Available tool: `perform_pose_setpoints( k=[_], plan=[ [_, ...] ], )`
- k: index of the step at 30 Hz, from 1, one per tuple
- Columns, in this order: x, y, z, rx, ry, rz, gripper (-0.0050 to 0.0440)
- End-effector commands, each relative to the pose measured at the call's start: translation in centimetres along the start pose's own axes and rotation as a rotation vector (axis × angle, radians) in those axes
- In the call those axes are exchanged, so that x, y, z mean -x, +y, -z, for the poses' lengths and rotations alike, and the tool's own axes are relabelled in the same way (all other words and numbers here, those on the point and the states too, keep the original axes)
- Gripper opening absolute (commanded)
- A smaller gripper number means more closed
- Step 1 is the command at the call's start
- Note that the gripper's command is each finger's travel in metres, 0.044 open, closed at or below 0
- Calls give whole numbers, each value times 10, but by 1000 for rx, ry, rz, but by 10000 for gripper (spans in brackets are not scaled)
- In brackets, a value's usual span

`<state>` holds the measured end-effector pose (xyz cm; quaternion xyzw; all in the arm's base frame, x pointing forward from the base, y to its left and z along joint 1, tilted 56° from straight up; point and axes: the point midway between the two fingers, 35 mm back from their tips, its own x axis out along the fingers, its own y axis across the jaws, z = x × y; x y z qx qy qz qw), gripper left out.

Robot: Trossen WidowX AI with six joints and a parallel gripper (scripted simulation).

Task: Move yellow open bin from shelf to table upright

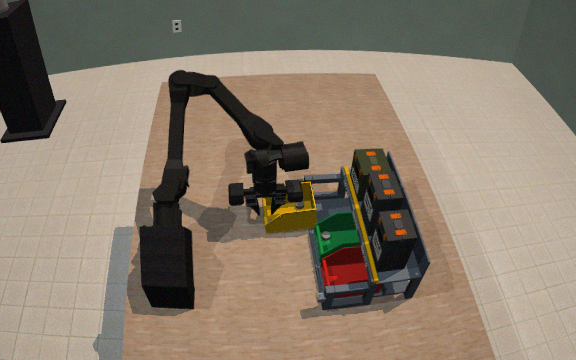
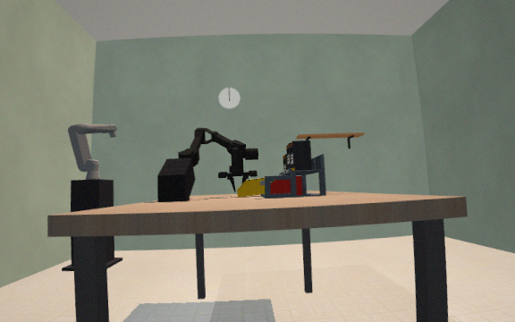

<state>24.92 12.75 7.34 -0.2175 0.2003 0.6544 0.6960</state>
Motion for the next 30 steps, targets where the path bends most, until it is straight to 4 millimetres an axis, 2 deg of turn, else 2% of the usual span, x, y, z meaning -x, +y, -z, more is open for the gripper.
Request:
perform_pose_setpoints(
  k=[1,3,8,20,25,30],
  plan=[
    [2,-2,-2,9,-1,7,150],
    [2,-2,-2,9,-1,7,150],
    [57,-2,-2,7,0,1,150],
    [57,-2,-2,7,0,1,150],
    [92,-2,-1,7,2,1,150],
    [92,-2,-1,7,2,1,150]
  ],
)
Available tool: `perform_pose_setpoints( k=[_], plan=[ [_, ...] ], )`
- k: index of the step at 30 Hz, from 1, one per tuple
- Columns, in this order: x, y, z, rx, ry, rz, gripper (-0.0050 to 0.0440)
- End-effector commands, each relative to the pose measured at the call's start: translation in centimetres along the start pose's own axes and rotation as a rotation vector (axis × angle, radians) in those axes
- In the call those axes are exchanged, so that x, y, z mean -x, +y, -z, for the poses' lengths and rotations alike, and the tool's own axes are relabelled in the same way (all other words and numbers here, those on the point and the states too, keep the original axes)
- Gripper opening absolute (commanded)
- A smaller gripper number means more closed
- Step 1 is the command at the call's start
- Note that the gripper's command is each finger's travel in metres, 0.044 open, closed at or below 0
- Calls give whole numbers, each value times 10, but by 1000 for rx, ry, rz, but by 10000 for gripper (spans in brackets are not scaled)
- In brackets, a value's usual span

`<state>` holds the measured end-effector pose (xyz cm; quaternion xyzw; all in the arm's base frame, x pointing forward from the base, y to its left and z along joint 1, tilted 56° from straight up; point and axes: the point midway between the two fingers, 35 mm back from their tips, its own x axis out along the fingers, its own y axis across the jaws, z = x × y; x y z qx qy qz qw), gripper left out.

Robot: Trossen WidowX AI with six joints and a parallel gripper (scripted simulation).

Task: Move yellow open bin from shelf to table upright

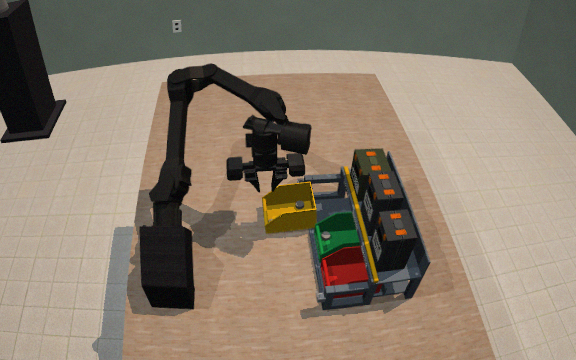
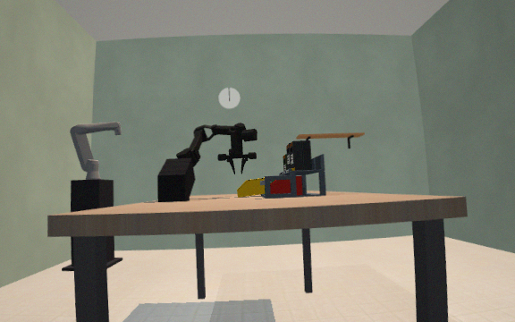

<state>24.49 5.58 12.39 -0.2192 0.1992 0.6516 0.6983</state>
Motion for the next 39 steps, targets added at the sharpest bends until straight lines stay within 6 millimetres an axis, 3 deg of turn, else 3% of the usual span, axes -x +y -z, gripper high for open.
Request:
perform_pose_setpoints(
  k=[1,39],
  plan=[
    [4,-1,0,5,1,-7,150],
    [-11,-1,0,5,2,-7,150]
  ],
)
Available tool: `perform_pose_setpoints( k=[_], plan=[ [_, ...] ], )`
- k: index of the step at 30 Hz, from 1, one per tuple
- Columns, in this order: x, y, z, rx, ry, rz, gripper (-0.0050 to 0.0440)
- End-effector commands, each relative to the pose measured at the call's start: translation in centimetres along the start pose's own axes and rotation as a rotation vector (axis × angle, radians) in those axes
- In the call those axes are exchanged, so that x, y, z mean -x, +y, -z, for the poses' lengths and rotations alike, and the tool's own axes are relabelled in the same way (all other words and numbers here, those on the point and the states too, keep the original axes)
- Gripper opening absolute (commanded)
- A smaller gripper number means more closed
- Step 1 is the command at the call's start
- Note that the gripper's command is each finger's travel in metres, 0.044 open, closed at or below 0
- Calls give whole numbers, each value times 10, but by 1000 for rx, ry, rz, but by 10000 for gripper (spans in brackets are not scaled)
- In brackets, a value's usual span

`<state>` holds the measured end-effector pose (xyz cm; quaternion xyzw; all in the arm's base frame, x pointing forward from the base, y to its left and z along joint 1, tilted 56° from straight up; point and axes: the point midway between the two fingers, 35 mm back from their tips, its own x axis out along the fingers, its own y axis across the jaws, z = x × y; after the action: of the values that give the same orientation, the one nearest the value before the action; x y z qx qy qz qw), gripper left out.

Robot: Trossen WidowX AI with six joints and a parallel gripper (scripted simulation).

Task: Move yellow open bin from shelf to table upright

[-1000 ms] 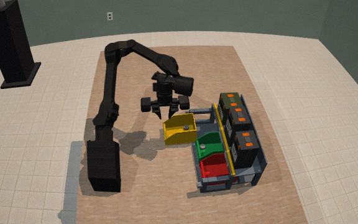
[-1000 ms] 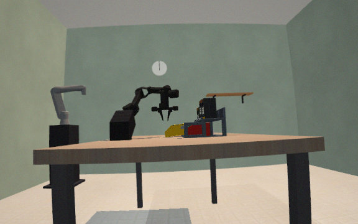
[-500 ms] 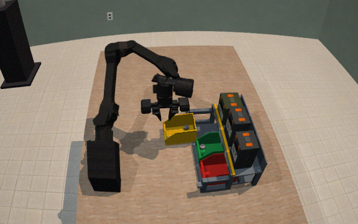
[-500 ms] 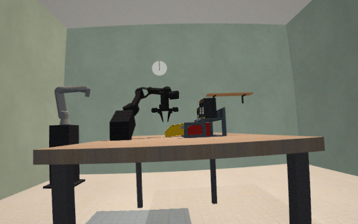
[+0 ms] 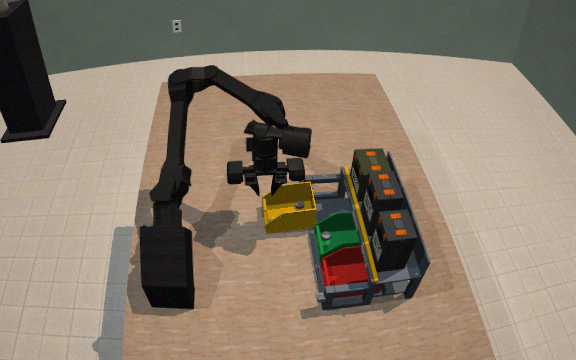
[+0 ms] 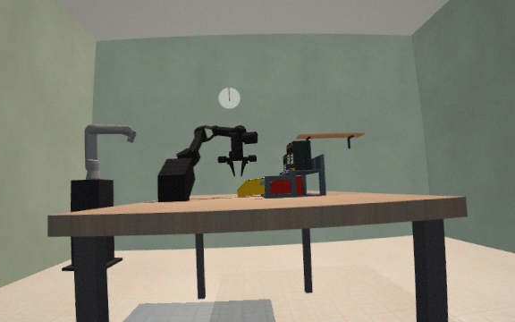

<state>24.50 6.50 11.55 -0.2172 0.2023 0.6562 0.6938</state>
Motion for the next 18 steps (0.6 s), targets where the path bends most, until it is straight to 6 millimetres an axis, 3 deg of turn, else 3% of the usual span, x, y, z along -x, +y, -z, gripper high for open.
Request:
perform_pose_setpoints(
  k=[1,18],
  plan=[
    [1,-1,-2,8,0,7,150],
    [-2,-1,-2,8,0,7,150]
  ],
)
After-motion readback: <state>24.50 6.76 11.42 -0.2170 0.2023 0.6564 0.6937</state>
